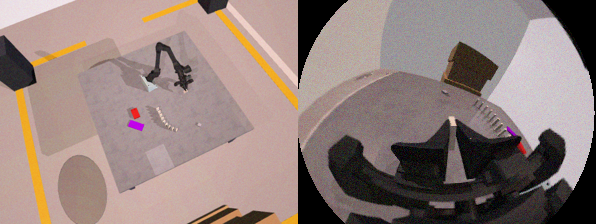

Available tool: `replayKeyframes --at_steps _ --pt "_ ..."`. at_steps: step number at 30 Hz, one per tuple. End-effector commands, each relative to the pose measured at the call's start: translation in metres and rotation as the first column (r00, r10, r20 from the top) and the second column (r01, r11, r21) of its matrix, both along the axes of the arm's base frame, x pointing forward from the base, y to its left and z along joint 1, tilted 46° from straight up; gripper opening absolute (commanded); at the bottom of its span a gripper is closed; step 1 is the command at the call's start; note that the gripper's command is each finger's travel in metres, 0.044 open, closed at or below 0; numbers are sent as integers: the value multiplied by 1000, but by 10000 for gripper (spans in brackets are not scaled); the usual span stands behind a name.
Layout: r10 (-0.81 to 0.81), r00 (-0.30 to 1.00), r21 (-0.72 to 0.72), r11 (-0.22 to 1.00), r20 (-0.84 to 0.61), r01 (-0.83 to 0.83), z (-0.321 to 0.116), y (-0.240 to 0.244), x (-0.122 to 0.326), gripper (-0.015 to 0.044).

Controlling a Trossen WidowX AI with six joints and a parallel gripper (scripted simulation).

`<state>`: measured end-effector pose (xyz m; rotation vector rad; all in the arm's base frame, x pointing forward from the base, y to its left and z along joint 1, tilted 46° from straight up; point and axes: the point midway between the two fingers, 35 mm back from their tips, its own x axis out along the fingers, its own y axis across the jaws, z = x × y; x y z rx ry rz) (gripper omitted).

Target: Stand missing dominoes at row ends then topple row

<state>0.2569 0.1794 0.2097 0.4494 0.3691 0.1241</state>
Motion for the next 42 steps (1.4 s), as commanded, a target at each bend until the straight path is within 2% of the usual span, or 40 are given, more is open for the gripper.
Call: replayKeyframes --at_steps 1,14,33,42 --pt "-42 998 67 997 50 39 1 -3 -8 22" --pt "-212 963 359 923 168 140 10 -22 -37 22" --pt "-214 962 363 921 169 141 10 -22 -37 22" --pt "-213 963 362 921 168 141 -2 -7 -36 22"
